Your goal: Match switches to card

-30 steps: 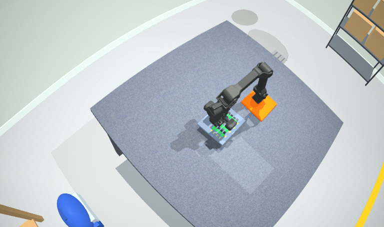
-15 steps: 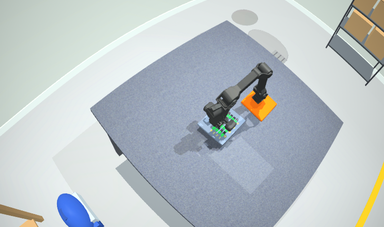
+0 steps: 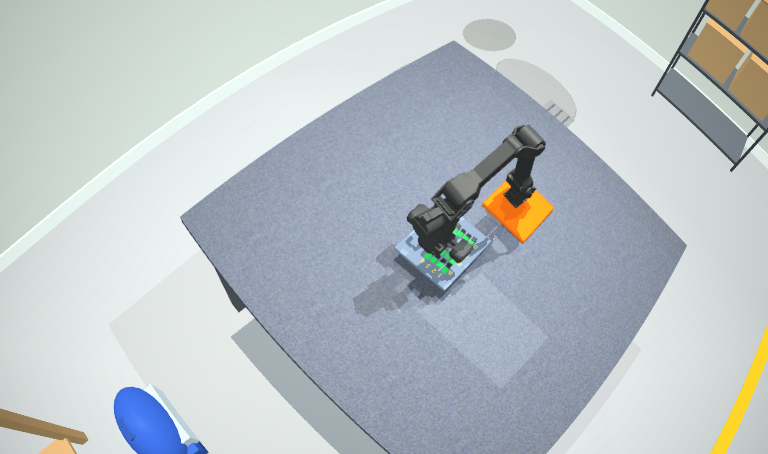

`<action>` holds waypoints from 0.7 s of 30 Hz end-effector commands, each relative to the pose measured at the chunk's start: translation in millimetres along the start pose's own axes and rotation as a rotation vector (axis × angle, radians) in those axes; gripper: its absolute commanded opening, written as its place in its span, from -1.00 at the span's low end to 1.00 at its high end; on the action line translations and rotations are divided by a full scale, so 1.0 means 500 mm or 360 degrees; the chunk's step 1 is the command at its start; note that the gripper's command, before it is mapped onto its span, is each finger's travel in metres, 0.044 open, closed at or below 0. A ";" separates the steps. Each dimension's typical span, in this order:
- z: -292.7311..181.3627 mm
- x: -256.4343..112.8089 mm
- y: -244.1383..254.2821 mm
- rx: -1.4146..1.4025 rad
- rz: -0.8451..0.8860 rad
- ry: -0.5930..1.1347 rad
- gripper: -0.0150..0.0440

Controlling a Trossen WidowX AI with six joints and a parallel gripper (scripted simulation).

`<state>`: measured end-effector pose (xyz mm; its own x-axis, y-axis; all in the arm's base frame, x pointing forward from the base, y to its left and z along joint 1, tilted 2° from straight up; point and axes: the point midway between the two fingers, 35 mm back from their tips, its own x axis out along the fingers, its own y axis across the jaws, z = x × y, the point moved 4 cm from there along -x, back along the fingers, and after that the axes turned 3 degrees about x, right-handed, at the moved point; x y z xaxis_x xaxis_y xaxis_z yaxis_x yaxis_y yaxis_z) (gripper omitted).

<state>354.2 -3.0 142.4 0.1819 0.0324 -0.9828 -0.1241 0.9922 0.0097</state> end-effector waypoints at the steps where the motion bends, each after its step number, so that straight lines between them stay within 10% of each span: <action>1: 0.000 0.002 0.001 -0.0004 0.0009 -0.0001 -0.49; 21: 0.000 0.007 0.001 -0.0004 0.0009 -0.0001 -0.49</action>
<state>354.4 -2.9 140.0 0.1813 0.0324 -0.9829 -0.1243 0.9922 0.0098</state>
